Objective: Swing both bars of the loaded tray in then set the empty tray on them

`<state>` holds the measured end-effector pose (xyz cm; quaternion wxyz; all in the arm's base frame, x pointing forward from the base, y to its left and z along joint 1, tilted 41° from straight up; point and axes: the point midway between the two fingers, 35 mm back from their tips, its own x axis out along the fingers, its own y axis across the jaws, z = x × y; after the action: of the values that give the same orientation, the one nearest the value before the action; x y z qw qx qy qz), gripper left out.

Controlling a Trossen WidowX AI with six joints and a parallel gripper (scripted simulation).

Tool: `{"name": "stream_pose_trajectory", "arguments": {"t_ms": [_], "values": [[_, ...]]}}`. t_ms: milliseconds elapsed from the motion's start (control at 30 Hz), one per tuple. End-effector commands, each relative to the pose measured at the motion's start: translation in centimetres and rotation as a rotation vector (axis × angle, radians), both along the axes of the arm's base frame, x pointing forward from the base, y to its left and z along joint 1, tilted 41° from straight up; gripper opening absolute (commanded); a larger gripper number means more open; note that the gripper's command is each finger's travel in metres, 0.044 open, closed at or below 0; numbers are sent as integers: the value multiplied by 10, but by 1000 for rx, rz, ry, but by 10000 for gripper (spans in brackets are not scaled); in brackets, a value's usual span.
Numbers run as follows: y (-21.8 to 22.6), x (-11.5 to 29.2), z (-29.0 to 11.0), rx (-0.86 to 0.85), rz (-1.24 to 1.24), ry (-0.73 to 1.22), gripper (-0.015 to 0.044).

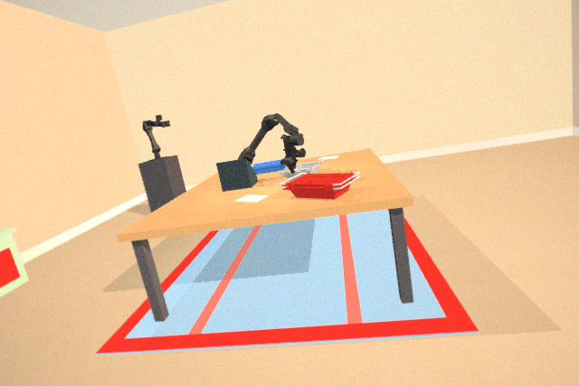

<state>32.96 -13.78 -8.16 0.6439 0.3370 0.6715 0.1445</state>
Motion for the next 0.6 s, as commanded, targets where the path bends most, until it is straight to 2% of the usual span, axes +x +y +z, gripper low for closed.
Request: {"name": "stream_pose_trajectory", "arguments": {"t_ms": [0,300,567], "values": [[4,6,16,4,1,-16,80],[26,14,36,6,1,-16,80],[52,20,37,8,1,-17,80]]}}
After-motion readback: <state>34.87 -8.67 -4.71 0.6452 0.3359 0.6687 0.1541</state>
